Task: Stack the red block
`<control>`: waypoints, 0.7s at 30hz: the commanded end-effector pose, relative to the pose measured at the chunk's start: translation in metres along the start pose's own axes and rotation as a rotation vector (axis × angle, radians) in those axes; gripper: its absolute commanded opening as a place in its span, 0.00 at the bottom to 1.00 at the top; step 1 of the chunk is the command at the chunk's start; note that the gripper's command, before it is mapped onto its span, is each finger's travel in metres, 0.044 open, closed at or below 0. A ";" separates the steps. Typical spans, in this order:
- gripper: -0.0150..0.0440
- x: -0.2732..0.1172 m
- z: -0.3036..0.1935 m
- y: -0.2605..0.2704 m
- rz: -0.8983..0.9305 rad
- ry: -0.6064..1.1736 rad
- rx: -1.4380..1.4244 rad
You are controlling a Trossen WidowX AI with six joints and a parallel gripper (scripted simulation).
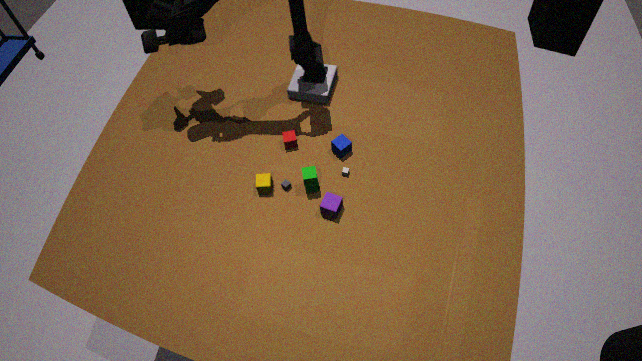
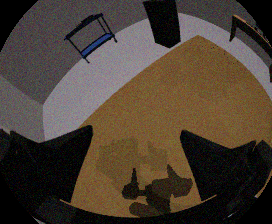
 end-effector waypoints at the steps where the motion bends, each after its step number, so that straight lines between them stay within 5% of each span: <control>1: 1.00 -0.015 -0.037 0.000 0.021 0.090 -0.185; 21: 1.00 -0.118 -0.201 -0.051 0.235 0.499 -1.246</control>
Point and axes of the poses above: the point midway between the two fingers, 35 mm back from their tips, its own x axis out along the fingers, its own y axis across the jaws, z = x × y, the point moved 1 cm from there along -x, back along the fingers, and after that the axes turned 9 degrees about x, right-handed, at the moved point
